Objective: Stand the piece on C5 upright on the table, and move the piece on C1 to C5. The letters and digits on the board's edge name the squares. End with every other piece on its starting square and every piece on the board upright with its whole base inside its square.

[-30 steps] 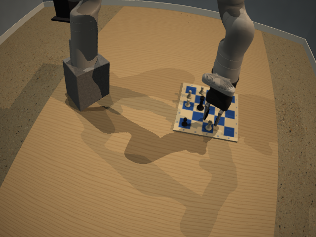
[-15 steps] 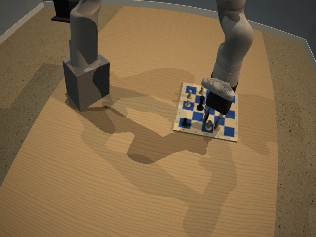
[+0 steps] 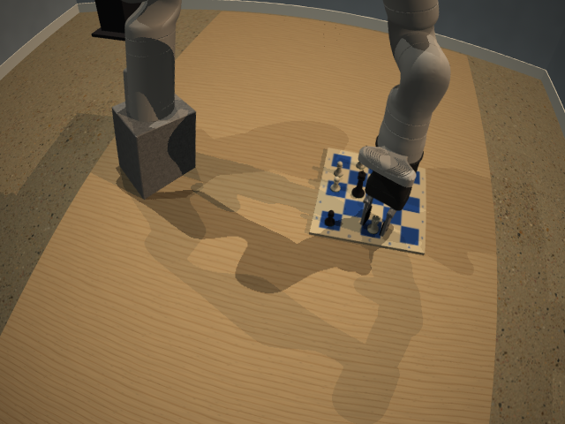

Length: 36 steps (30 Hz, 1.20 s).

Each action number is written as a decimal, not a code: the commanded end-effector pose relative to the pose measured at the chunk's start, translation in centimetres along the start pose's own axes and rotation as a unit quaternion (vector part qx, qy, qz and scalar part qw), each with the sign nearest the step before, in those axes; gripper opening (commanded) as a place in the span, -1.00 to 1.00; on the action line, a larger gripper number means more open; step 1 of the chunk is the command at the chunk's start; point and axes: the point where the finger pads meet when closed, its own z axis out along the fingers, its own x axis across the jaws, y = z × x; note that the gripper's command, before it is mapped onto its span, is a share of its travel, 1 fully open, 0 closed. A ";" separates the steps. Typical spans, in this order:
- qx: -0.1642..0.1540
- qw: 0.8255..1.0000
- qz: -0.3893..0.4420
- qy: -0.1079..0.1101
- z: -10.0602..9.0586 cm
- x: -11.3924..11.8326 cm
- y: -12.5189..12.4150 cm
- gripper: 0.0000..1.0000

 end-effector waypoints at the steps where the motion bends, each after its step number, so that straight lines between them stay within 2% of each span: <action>1: 0.000 1.000 0.000 0.000 0.0 0.0 0.0 0.45; 34: 0.000 1.000 0.000 0.000 0.0 0.0 0.0 0.45; 35: 0.000 1.000 0.000 0.000 0.0 0.0 0.0 -1.00; 36: 0.000 1.000 0.000 0.000 0.0 0.0 0.0 -1.00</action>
